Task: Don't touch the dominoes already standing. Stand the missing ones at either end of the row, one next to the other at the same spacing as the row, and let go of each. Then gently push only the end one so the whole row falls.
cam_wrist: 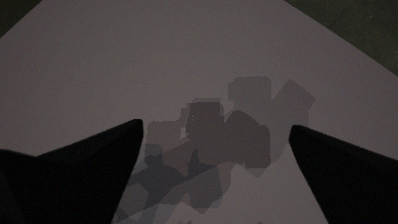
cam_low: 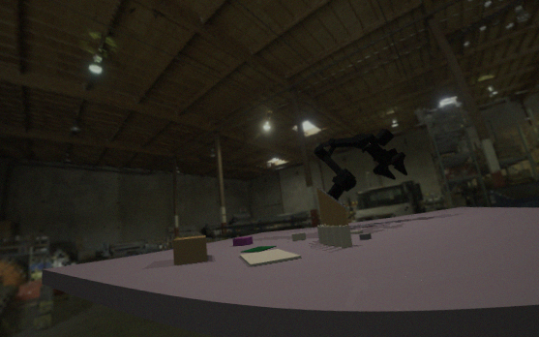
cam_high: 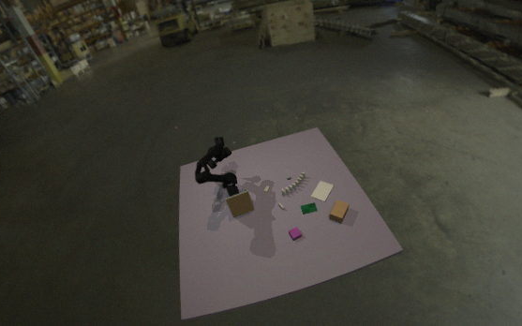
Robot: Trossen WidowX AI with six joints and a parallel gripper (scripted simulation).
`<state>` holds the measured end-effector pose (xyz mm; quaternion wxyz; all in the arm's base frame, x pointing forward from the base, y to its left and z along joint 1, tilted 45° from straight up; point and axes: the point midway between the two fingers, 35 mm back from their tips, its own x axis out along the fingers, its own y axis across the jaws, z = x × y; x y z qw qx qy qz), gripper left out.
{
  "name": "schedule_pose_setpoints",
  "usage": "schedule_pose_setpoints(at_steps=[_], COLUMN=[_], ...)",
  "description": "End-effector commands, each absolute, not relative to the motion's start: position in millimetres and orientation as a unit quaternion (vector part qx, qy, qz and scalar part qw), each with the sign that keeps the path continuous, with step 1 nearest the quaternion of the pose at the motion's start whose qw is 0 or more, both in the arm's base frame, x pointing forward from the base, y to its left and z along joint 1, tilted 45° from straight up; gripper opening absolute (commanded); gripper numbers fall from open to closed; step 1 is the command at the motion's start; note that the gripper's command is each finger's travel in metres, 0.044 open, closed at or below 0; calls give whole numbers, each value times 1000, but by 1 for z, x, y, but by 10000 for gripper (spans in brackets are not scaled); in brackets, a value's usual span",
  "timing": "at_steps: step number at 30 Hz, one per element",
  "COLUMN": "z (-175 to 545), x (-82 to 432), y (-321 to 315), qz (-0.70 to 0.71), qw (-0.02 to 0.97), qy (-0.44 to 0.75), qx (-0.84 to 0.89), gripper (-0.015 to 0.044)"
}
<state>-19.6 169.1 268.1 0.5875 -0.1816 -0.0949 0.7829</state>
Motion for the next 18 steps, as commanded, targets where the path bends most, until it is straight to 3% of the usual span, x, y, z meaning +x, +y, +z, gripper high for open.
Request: schedule_pose_setpoints(at_steps=[1,10,18], z=[268,228,169], x=[-18,77,166], y=[170,204,190], qz=[782,713,620], qw=[589,665,715], qy=[-91,89,277], qx=[-183,-204,-167], gripper=[426,440,440])
